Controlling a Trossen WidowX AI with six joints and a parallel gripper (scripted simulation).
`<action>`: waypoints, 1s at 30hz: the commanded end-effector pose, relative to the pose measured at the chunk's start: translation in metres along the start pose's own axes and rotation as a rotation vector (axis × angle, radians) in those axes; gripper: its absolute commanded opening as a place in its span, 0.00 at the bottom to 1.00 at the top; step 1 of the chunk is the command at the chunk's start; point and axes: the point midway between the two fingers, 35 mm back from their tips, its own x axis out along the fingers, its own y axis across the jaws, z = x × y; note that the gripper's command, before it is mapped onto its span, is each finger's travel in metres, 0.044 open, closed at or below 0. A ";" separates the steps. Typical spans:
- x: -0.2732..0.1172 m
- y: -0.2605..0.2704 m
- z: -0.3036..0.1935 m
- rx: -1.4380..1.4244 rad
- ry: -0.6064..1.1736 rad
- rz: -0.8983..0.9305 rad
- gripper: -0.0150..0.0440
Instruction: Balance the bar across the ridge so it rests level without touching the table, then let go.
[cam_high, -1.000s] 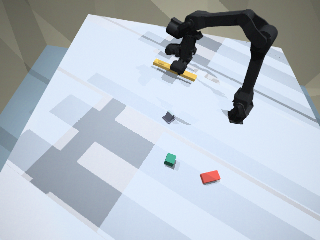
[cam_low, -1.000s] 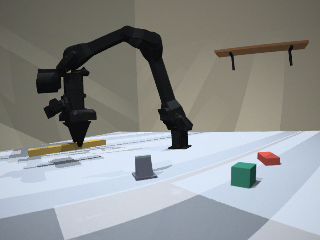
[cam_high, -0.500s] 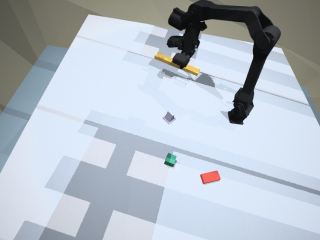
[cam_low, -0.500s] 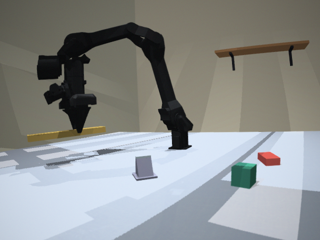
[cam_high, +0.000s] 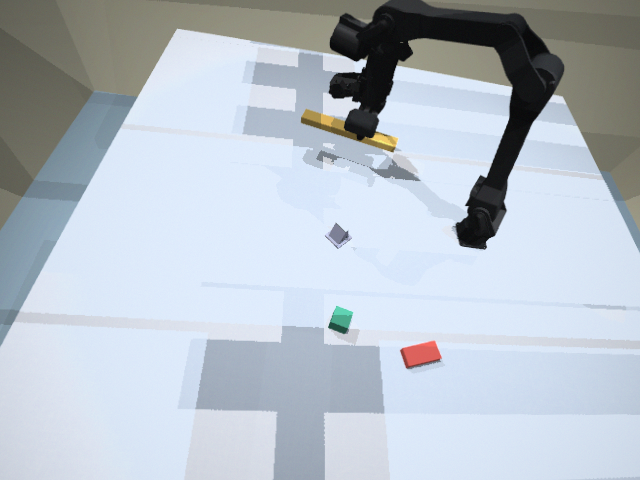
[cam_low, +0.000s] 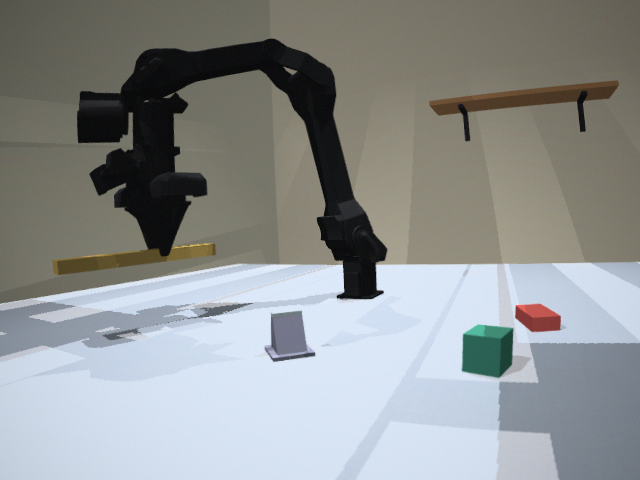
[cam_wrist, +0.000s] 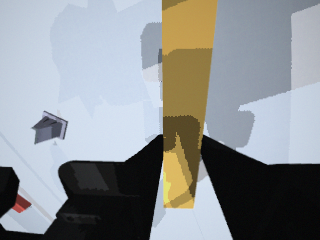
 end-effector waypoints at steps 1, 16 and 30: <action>-0.004 0.014 0.001 -0.059 -0.011 0.001 0.25; -0.005 0.073 -0.001 -0.323 -0.012 0.004 0.25; -0.006 0.126 -0.013 -0.587 -0.013 0.007 0.25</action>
